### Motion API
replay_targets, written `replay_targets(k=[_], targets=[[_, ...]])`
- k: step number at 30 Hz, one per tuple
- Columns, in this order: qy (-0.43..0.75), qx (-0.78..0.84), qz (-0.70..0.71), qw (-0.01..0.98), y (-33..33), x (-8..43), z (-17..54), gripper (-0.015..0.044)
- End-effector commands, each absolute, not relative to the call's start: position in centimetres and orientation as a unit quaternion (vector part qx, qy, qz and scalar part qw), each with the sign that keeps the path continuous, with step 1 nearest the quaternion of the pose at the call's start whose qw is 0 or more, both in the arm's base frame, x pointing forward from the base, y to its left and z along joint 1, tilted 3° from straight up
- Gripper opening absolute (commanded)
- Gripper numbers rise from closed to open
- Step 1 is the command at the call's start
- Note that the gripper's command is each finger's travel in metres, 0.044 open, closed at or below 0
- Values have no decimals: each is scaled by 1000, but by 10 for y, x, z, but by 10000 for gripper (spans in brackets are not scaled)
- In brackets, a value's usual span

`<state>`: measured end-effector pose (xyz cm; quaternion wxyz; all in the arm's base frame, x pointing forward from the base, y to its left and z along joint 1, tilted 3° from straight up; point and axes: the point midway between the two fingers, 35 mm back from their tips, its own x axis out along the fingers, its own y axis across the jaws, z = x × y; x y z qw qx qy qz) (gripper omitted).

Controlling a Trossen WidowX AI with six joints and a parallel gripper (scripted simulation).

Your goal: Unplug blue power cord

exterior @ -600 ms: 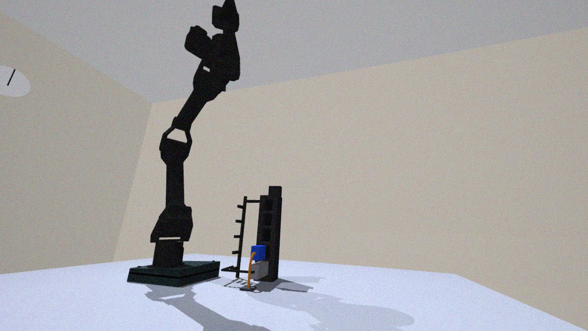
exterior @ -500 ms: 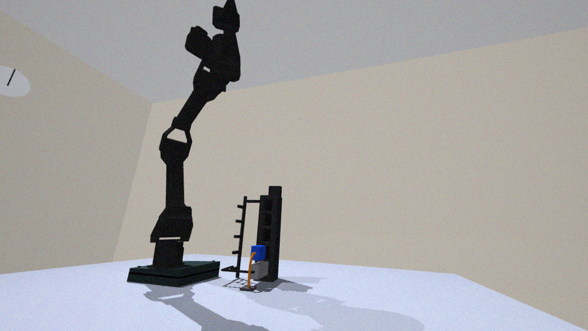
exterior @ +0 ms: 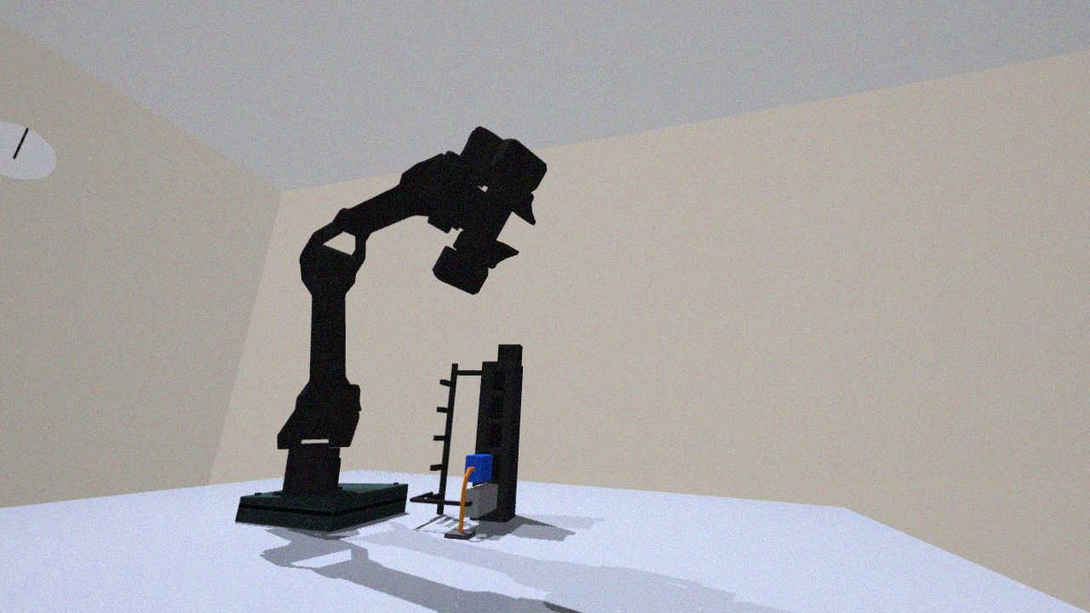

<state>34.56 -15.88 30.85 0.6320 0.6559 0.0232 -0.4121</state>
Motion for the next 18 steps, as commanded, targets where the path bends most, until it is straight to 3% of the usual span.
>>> replay_targets(k=[1,14,18], targets=[[127,639,-434,623,-130,346,254,160],[475,507,-502,515,-23,266,97,160],[507,487,-508,498,-14,251,86,160]])
